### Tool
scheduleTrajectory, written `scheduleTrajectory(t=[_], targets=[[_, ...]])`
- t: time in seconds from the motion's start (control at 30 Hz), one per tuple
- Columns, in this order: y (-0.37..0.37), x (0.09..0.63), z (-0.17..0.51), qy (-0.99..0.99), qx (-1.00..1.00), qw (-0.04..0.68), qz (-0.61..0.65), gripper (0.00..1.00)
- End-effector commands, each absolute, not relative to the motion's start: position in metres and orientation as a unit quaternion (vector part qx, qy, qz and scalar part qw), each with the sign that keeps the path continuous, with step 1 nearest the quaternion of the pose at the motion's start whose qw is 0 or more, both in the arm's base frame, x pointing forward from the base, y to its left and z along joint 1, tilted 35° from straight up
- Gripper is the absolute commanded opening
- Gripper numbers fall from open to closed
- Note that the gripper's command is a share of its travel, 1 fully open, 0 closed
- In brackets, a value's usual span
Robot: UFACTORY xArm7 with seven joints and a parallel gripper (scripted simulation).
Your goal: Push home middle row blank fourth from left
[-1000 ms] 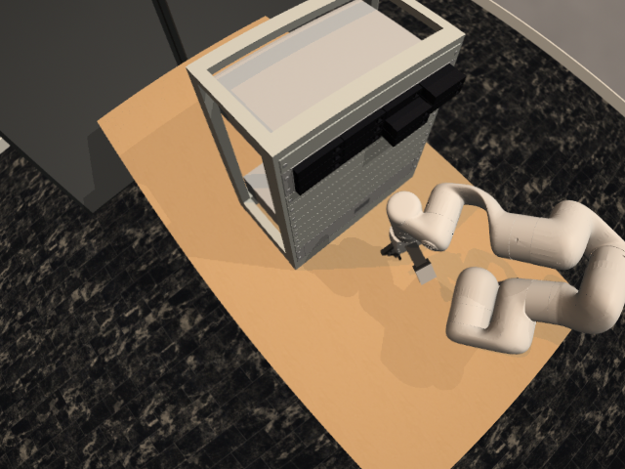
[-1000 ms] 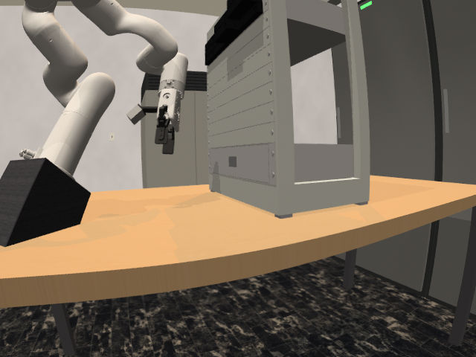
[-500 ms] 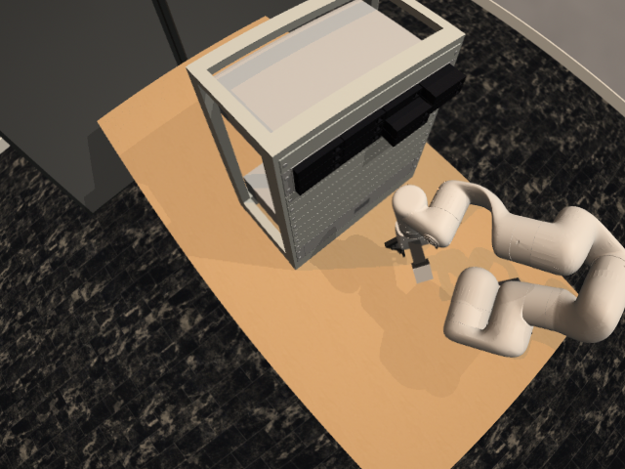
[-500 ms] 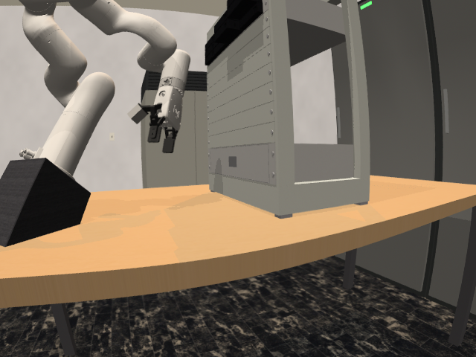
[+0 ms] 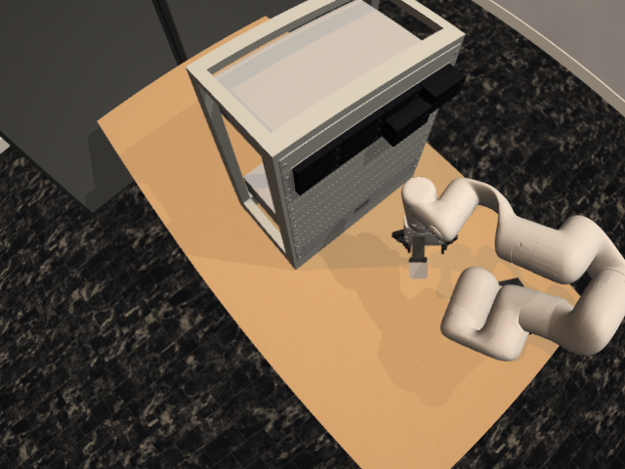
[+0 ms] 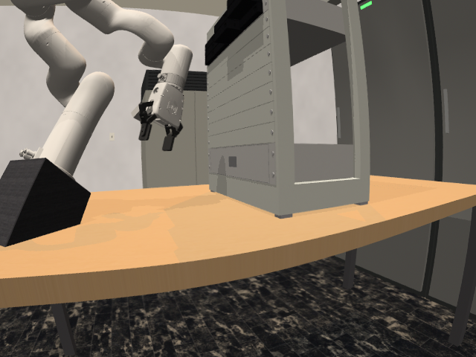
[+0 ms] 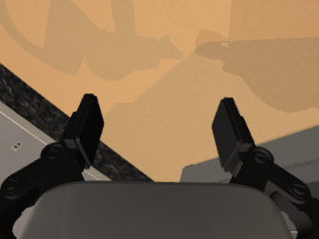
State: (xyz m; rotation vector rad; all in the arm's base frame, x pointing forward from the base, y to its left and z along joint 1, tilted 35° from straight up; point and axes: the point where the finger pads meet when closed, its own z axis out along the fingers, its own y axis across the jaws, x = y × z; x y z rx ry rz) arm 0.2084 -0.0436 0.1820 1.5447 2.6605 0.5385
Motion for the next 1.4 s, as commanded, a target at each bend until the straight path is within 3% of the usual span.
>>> scheduleTrajectory(t=[0.0, 1.37], targets=[[-0.047, 0.201, 0.181, 0.815, 0.549, -0.016, 0.184, 1.00], [-0.052, 0.168, 0.191, 0.469, 0.819, -0.197, 0.264, 1.00]])
